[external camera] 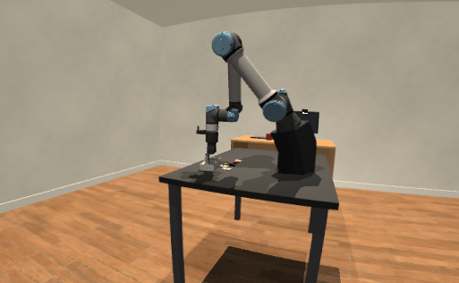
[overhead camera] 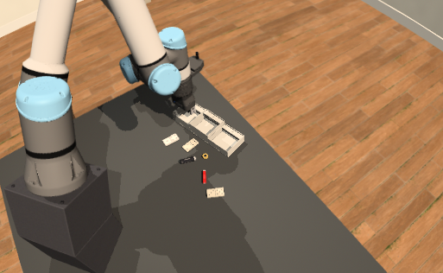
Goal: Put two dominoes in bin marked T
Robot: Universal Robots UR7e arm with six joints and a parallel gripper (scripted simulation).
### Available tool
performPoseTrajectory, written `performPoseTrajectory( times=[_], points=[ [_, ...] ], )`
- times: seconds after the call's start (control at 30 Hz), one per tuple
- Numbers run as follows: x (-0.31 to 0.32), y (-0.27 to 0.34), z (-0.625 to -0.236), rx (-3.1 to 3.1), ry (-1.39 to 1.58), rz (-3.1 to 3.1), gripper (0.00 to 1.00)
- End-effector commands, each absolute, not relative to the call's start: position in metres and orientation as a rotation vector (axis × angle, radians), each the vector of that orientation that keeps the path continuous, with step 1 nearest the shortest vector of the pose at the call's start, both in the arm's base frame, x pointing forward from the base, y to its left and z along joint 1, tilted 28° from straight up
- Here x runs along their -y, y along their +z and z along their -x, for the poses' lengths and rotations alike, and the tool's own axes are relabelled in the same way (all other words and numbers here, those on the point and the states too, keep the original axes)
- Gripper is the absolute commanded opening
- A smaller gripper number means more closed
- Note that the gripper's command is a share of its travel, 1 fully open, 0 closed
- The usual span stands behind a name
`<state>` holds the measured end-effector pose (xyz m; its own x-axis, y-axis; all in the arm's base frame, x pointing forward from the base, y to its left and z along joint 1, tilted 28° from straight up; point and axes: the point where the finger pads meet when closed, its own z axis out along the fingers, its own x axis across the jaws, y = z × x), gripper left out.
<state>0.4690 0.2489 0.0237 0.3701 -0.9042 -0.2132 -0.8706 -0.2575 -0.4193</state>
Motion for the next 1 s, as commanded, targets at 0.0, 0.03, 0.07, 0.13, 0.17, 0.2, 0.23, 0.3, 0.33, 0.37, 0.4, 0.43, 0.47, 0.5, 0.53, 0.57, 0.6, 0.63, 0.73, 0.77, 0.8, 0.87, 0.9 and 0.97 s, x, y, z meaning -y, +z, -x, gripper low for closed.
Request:
performPoseTrajectory(
  times=[0.0, 0.03, 0.07, 0.13, 0.17, 0.2, 0.23, 0.3, 0.33, 0.37, 0.4, 0.43, 0.47, 0.5, 0.53, 0.57, 0.6, 0.63, 0.73, 0.77, 0.8, 0.87, 0.9, 0.97],
  points=[
    [-0.246, 0.031, -0.467, -1.532, -0.097, 2.168, 0.31],
    [-0.246, 0.032, -0.466, -1.532, -0.097, 2.168, 0.31],
    [-0.245, 0.033, -0.466, -1.532, -0.097, 2.168, 0.31],
    [-0.245, 0.033, -0.466, -1.532, -0.097, 2.168, 0.31],
    [-0.244, 0.037, -0.465, -1.532, -0.097, 2.168, 0.31],
    [-0.243, 0.040, -0.463, -1.532, -0.097, 2.168, 0.31],
    [-0.241, 0.044, -0.462, -1.532, -0.097, 2.168, 0.31],
    [-0.239, 0.051, -0.460, -1.532, -0.097, 2.168, 0.31],
    [-0.237, 0.054, -0.458, -1.532, -0.097, 2.168, 0.31],
    [-0.236, 0.058, -0.457, -1.532, -0.097, 2.168, 0.31],
    [-0.235, 0.060, -0.456, -1.532, -0.097, 2.168, 0.31],
    [-0.235, 0.060, -0.456, -1.532, -0.097, 2.168, 0.31],
    [-0.235, 0.060, -0.456, -1.532, -0.097, 2.168, 0.31],
    [-0.235, 0.060, -0.456, -1.532, -0.097, 2.168, 0.31],
    [-0.235, 0.060, -0.456, -1.532, -0.097, 2.168, 0.31],
    [-0.235, 0.060, -0.456, -1.532, -0.097, 2.168, 0.31],
    [-0.235, 0.060, -0.456, -1.532, -0.097, 2.168, 0.31],
    [-0.235, 0.060, -0.456, -1.532, -0.097, 2.168, 0.31],
    [-0.232, 0.067, -0.454, -1.532, -0.097, 2.168, 0.31],
    [-0.230, 0.074, -0.451, -1.532, -0.097, 2.168, 0.31],
    [-0.227, 0.082, -0.448, -1.532, -0.097, 2.168, 0.31],
    [-0.221, 0.096, -0.443, -1.532, -0.097, 2.168, 0.31],
    [-0.218, 0.104, -0.440, -1.532, -0.097, 2.168, 0.31],
    [-0.213, 0.118, -0.435, -1.532, -0.097, 2.168, 0.31]
  ],
)
